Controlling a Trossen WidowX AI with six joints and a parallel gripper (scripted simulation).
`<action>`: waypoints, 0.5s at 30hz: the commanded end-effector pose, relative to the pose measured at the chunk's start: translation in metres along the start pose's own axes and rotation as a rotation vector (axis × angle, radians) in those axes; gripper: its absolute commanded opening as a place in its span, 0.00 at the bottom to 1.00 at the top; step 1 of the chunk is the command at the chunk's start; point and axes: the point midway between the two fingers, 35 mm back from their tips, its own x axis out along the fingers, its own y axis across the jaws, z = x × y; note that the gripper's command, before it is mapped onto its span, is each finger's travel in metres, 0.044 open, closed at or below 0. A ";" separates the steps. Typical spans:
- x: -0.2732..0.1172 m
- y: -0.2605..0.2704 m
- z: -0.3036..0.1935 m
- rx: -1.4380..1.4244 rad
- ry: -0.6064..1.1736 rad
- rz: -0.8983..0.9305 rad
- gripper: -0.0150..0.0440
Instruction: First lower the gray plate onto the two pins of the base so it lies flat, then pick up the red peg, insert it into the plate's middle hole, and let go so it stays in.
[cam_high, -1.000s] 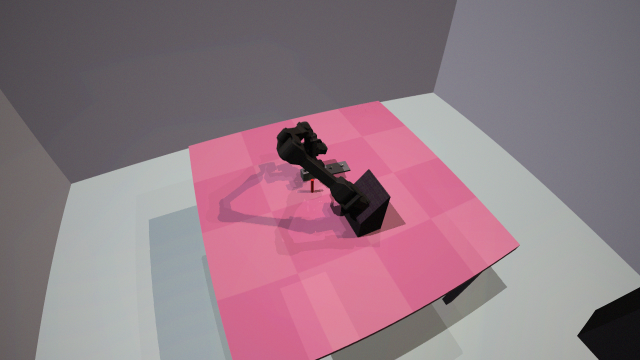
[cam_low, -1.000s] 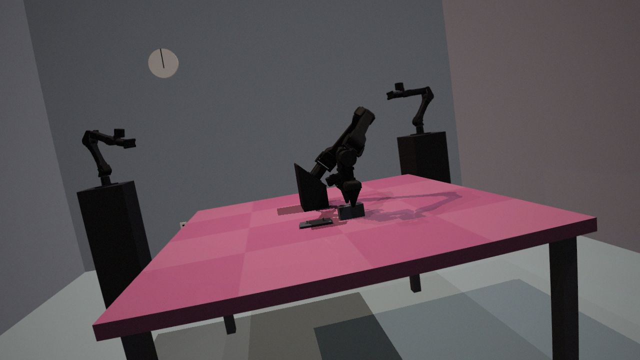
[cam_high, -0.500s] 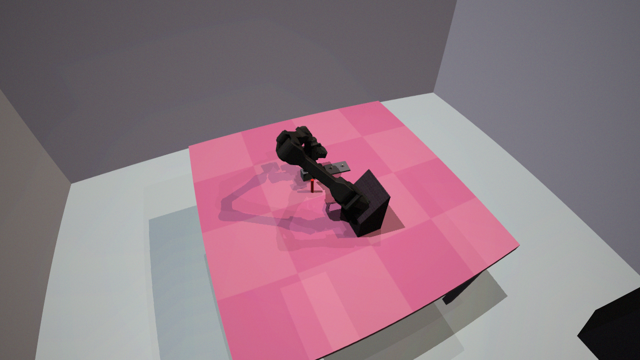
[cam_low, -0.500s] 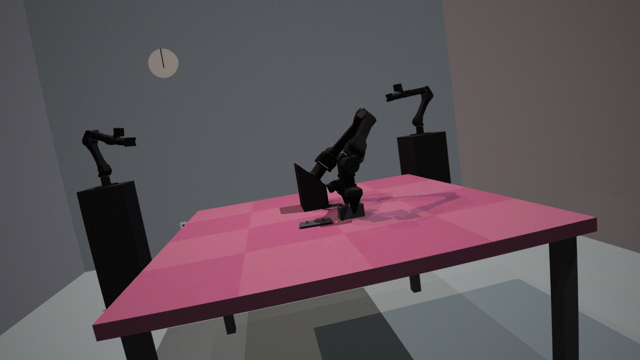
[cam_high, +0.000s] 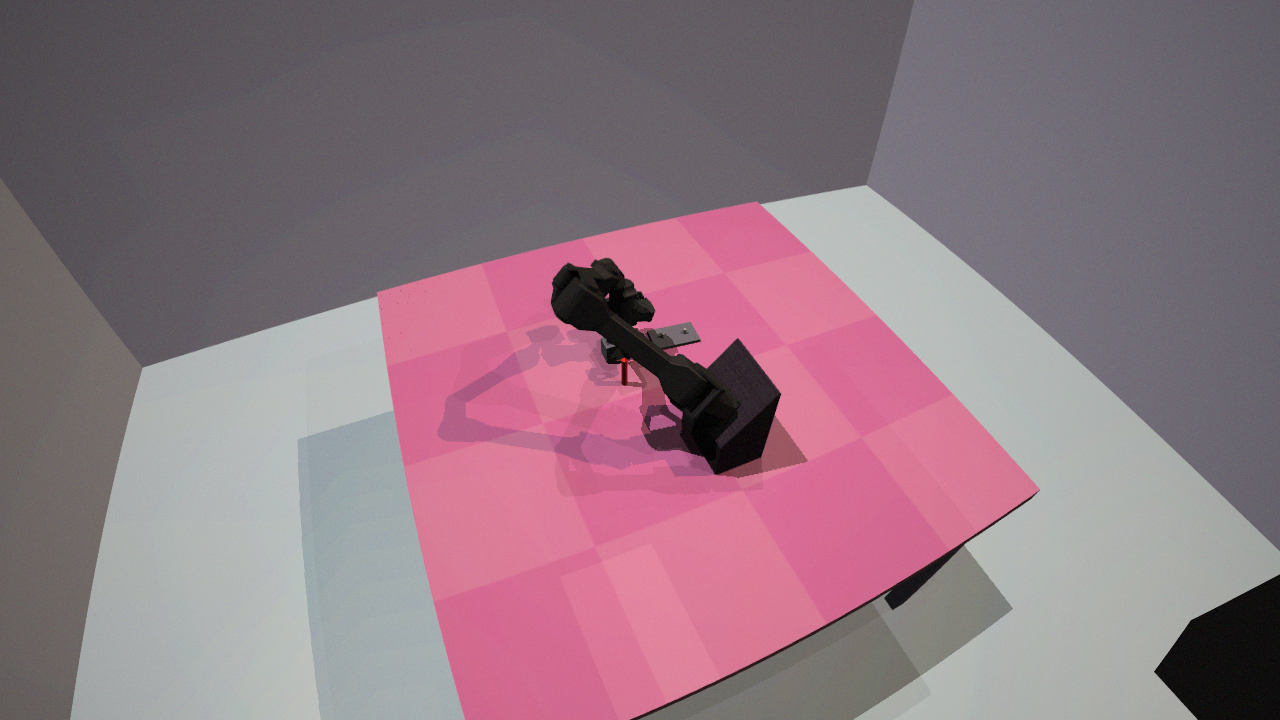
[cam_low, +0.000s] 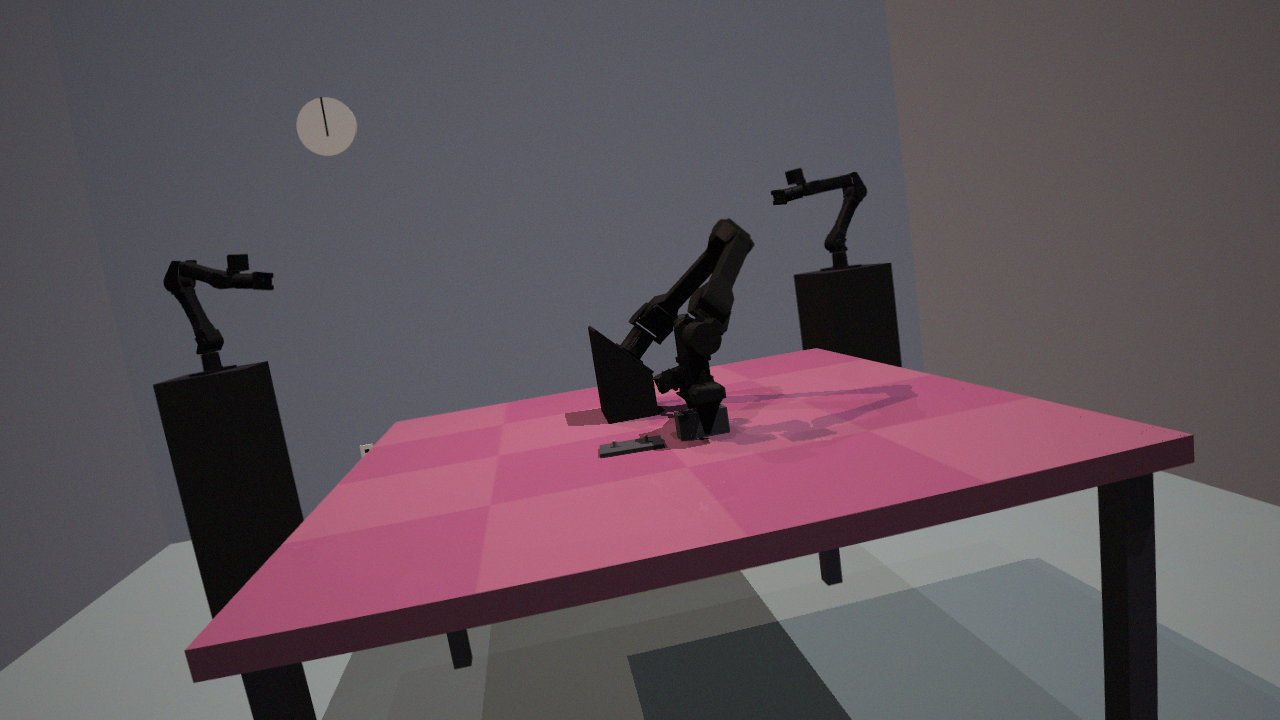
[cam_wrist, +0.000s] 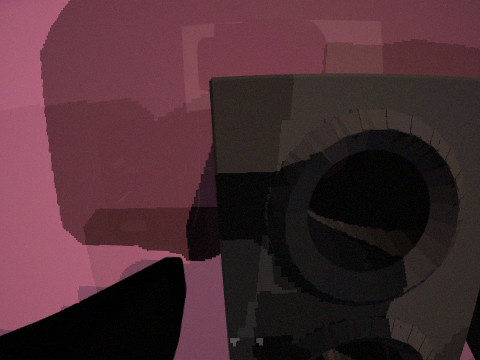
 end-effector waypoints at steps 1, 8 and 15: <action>0.001 -0.001 0.000 0.006 0.004 -0.002 0.64; 0.001 -0.001 0.000 0.006 0.004 -0.002 0.50; -0.006 0.000 0.001 0.006 0.001 -0.001 0.25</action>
